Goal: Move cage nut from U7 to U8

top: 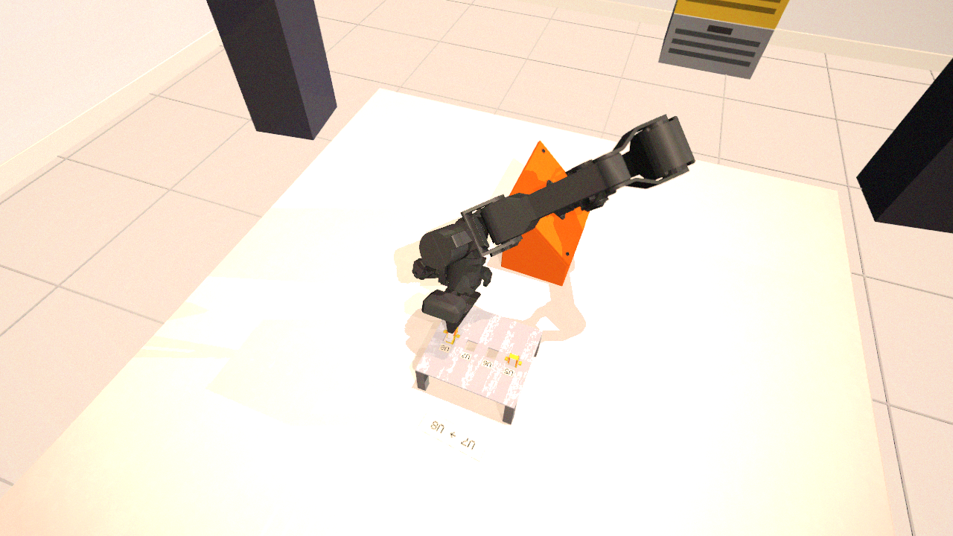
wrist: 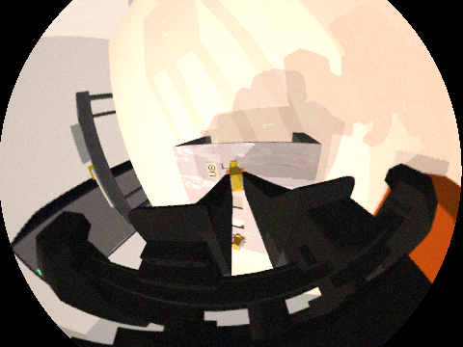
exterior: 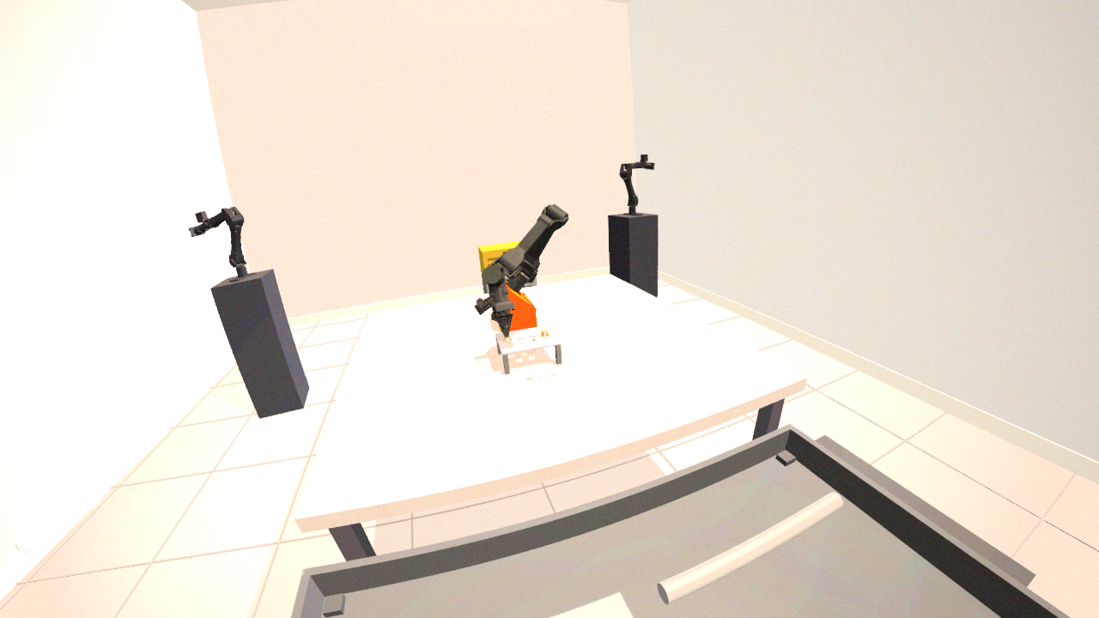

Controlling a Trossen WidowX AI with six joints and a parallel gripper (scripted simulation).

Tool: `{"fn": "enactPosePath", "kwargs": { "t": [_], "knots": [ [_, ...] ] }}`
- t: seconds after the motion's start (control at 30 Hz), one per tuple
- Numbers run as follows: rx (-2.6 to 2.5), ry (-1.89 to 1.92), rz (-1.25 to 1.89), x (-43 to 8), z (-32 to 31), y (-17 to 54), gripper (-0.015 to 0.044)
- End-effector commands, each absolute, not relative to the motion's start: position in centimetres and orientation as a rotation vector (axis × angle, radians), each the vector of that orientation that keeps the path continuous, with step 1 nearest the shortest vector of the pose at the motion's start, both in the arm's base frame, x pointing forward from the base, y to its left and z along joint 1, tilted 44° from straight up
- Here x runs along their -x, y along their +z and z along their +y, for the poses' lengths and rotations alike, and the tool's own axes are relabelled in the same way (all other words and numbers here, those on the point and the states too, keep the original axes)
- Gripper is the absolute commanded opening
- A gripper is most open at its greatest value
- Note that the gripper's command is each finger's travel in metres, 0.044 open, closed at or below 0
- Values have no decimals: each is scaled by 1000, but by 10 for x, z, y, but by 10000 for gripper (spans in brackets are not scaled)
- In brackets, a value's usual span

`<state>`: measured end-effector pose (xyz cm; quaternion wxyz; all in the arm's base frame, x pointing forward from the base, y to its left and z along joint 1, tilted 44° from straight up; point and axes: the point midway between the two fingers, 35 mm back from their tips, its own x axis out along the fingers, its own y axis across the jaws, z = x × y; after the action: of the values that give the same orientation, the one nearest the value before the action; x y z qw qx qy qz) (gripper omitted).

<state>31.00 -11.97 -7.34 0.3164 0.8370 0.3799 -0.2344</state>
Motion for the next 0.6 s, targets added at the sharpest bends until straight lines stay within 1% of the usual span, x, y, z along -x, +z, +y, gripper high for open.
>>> {"fn": "enactPosePath", "kwargs": {
  "t": [0.0, 0.57],
  "knots": [
    [-2197, -620, 1015, -311, -120, -73, 26],
    [-2193, -625, 1028, -311, -120, -73, 26]
  ]
}}
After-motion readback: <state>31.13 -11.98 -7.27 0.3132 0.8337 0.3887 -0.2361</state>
